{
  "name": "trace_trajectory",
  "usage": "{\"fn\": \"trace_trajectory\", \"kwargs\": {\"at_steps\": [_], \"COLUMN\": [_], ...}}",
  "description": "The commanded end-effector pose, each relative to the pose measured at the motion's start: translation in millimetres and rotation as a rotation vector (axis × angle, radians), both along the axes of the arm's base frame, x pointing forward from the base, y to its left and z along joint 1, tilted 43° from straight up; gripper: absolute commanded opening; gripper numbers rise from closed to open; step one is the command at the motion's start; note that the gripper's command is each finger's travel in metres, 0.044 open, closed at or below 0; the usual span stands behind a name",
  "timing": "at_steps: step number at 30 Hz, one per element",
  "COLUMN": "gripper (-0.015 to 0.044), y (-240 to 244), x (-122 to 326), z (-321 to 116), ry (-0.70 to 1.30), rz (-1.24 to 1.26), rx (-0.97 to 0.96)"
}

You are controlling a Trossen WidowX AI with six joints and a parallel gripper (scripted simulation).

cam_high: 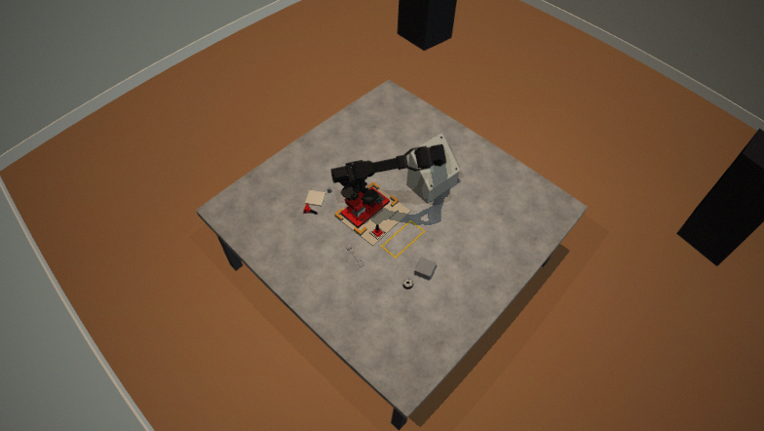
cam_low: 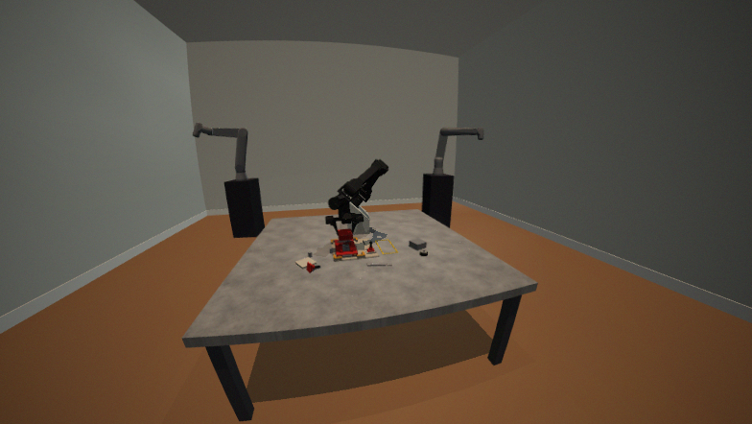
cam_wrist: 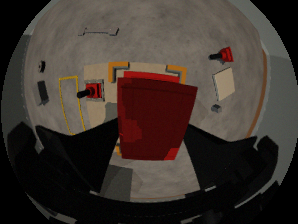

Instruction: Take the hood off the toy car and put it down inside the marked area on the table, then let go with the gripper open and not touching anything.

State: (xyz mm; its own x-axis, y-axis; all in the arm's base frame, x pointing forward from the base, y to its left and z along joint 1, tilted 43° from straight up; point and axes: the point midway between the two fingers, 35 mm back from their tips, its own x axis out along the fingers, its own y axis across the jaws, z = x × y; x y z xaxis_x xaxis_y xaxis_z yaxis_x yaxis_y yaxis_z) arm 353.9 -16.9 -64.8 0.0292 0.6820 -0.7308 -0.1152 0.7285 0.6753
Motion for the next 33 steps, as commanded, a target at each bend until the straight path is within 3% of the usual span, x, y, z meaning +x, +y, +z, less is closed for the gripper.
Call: {"fn": "trace_trajectory", "kwargs": {"at_steps": [1,33], "gripper": [0.0,0.0], "y": [4.0,117.2], "x": [-0.5,-29.3], "z": [1.0,113.3], "ry": [0.005,0.0], "rz": [0.002,0.002], "rx": [0.0,-0.018]}}
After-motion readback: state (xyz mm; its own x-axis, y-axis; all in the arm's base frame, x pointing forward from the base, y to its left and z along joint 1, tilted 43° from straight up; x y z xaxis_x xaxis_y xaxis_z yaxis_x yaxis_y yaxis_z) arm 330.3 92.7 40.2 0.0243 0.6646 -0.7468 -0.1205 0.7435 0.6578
